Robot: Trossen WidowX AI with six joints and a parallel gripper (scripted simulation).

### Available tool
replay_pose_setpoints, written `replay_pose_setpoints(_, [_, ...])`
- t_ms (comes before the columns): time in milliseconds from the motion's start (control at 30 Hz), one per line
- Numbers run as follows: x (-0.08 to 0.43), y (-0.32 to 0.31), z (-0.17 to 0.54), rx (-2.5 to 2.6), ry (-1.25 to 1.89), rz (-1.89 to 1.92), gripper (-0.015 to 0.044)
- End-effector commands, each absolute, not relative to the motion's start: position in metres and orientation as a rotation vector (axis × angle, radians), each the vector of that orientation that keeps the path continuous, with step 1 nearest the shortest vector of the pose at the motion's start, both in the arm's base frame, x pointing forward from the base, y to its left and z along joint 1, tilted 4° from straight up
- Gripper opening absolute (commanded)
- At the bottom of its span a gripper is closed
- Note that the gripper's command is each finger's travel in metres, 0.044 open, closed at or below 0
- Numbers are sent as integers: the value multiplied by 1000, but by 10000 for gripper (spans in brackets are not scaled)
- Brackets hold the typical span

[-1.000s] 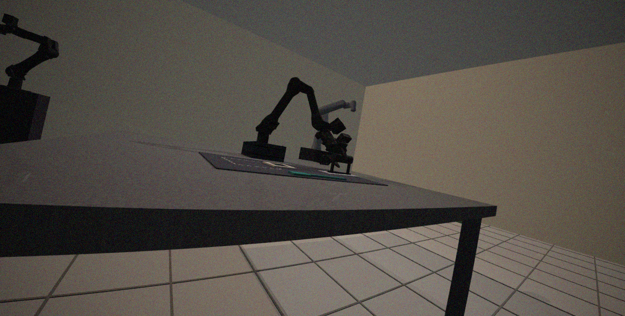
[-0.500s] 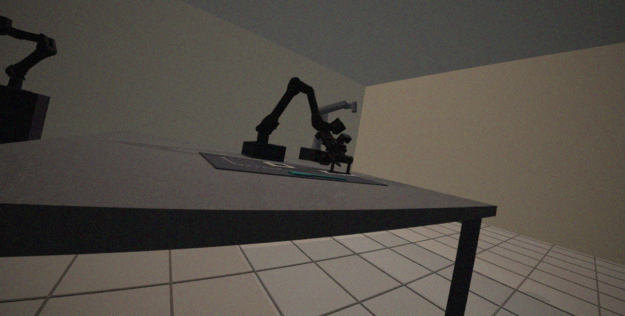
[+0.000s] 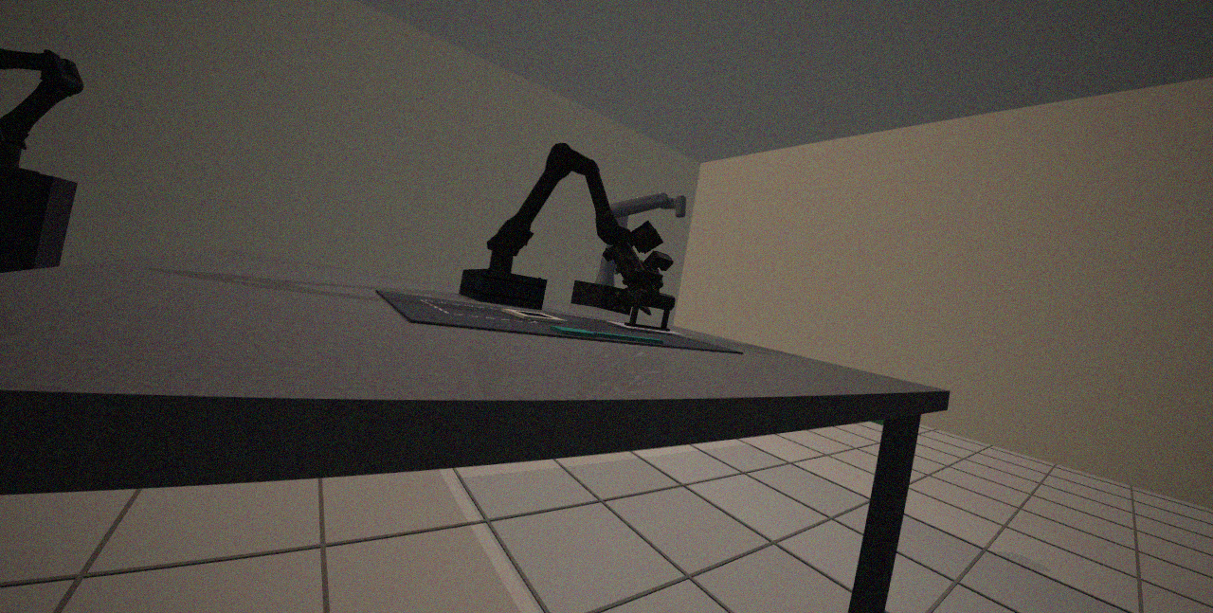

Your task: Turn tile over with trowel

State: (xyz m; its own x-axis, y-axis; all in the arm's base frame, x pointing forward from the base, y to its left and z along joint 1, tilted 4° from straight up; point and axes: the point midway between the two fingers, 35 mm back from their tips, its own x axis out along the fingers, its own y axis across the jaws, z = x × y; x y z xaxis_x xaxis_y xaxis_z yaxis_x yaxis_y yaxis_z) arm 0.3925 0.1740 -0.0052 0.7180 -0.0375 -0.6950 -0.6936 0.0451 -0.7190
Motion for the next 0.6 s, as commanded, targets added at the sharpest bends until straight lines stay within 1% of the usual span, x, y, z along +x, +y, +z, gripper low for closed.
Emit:
replay_pose_setpoints(0, [398, 177, 17, -1450, 616, 544, 0])
replay_pose_setpoints(233, [399, 175, 47, -1450, 617, 542, 0])
replay_pose_setpoints(367, [399, 172, 47, -1448, 618, 543, 0])
replay_pose_setpoints(567, [401, 145, 44, -1431, 627, 547, 0])
